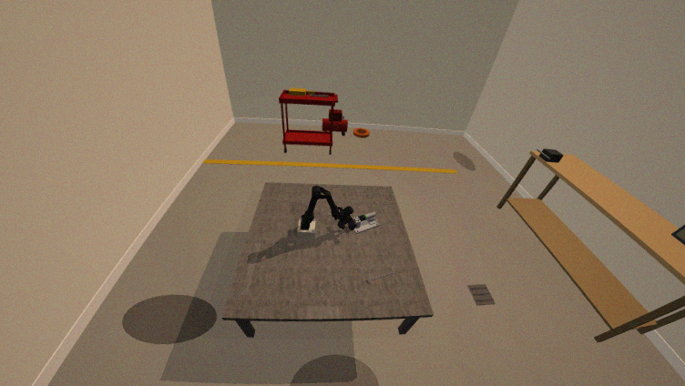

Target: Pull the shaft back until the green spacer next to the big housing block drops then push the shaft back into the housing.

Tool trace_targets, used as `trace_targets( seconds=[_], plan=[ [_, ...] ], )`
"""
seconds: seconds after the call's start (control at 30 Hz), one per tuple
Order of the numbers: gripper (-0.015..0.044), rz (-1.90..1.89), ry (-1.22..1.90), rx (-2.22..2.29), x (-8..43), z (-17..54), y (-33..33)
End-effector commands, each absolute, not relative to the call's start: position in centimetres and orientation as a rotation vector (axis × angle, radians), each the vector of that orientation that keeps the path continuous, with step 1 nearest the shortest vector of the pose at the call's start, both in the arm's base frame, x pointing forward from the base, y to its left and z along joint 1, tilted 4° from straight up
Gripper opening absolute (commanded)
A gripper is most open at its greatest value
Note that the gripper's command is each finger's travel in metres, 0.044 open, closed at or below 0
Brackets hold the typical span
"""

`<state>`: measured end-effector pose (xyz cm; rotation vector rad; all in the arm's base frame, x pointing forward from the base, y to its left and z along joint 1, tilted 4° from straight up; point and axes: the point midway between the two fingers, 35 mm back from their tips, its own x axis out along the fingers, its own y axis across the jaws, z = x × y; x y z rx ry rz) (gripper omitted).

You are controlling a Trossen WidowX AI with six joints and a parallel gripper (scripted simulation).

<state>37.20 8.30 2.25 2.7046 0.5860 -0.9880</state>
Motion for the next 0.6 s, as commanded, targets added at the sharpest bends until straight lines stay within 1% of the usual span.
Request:
trace_targets(
  seconds=[0.0, 0.03, 0.07, 0.57],
  plan=[
    [0.0032, -0.989, 0.591, 2.704, 37.15, 2.23, 8.36],
    [0.0026, -0.989, 0.591, 2.704, 37.15, 2.23, 8.36],
    [0.0, -0.99, 0.59, 2.705, 37.14, 2.23, 8.35],
    [0.0, -0.995, 0.585, 2.707, 36.35, 2.15, 7.97]
  ],
)
